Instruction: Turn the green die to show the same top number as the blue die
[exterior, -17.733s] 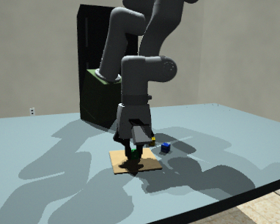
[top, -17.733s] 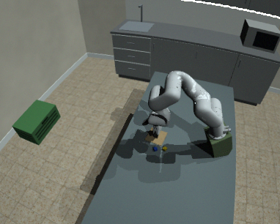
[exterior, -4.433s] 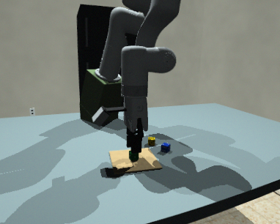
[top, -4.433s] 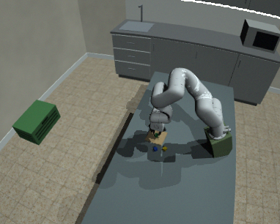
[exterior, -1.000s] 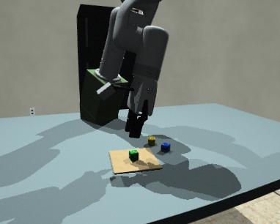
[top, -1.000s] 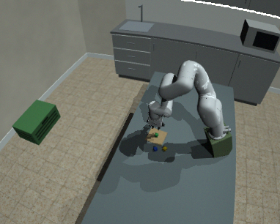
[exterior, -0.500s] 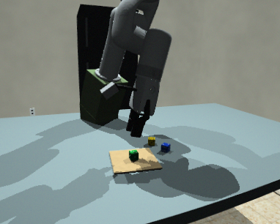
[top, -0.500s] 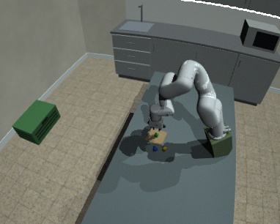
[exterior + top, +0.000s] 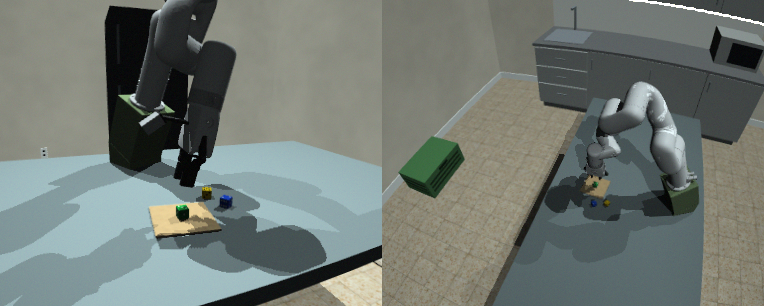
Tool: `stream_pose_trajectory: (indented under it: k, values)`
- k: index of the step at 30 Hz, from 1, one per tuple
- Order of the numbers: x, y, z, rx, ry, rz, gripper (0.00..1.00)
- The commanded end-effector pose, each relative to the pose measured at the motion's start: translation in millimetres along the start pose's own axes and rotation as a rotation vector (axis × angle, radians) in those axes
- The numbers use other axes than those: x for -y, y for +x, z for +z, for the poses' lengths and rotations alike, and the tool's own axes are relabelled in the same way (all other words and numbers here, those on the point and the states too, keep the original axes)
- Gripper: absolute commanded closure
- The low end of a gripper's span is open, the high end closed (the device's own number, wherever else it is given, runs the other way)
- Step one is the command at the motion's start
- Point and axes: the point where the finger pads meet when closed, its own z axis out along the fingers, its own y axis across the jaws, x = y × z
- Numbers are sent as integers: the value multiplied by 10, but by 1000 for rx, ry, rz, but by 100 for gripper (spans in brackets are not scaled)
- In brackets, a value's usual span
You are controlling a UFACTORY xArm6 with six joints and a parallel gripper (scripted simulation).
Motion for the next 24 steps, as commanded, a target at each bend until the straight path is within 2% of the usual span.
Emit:
stream_pose_trajectory:
  k: [1,5,10,12,19,24]
  values:
    - [11,0,-6,0,3,1,58]
    - [0,-12,-2,-9,-3,0,58]
    - [-52,-57,19,-76,-29,-4,58]
    - [-52,-57,19,-76,-29,-4,58]
    - [-20,-42,9,-228,-12,-1,58]
    - [11,-56,1,-262,3,1,58]
